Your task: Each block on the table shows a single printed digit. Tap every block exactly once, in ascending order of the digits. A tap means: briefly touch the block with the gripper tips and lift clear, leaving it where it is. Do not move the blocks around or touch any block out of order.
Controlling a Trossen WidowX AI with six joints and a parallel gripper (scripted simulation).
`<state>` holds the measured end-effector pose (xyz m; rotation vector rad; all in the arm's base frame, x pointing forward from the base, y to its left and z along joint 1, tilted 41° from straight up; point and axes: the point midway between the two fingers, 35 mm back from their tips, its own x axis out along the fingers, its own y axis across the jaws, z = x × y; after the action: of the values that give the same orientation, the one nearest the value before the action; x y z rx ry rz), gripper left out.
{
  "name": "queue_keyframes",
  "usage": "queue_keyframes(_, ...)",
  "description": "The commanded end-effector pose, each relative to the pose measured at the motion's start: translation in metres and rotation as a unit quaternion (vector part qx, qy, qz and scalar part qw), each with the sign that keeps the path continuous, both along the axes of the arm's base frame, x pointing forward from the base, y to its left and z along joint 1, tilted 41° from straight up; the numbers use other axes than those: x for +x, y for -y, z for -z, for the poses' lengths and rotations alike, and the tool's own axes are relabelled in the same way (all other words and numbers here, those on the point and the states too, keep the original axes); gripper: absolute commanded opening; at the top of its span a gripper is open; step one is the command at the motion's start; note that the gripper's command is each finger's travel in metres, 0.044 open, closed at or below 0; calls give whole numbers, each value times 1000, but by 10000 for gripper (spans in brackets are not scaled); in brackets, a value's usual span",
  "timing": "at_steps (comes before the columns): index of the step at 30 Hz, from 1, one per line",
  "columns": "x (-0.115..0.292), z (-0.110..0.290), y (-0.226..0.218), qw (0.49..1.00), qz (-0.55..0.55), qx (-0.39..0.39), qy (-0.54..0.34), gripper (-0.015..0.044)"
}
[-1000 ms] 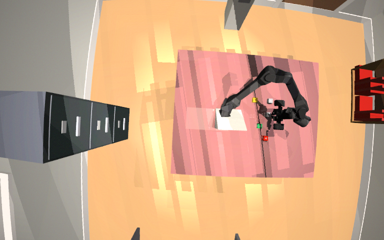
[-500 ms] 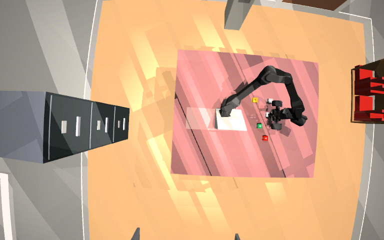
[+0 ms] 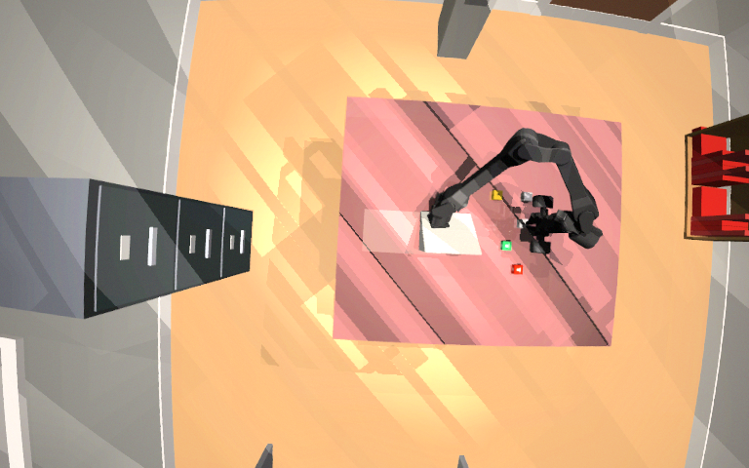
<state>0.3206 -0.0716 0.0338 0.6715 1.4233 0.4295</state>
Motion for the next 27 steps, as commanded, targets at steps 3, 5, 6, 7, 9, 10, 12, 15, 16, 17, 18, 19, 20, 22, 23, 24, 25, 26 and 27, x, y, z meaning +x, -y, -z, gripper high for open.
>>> queue_keyframes(3,0,-20,17,1000,-3,-4,2,20)
queue_keyframes(5,-2,-41,35,1000,-3,-5,2,20)
queue_keyframes(6,-5,-51,44,1000,-3,-5,1,20)
queue_keyframes(7,-7,-60,50,1000,-3,-4,1,20)
queue_keyframes(9,-9,-67,55,1000,-4,-4,1,20)
queue_keyframes(10,-9,-67,55,1000,-4,-4,1,20)
queue_keyframes(12,-9,-67,55,1000,-4,-4,1,20)
queue_keyframes(15,-10,-50,78,1000,-3,-7,1,20)
queue_keyframes(16,-11,-39,93,1000,-3,-8,1,20)
queue_keyframes(17,-14,-27,108,1000,-3,-9,1,20)
queue_keyframes(18,-17,-15,123,1000,-3,-10,1,20)
queue_keyframes(19,-20,-6,133,1000,-3,-10,1,20)
queue_keyframes(20,-24,4,143,1000,-3,-10,1,20)
queue_keyframes(22,-33,24,163,1000,-3,-10,1,20)
queue_keyframes(23,-36,29,168,1000,-3,-9,1,20)
queue_keyframes(24,-37,31,170,1000,-4,-9,1,20)
queue_keyframes(25,-37,31,170,1000,-4,-9,1,20)
queue_keyframes(26,-37,31,170,1000,-4,-9,1,20)
queue_keyframes(27,-37,31,170,1000,-4,-9,1,20)
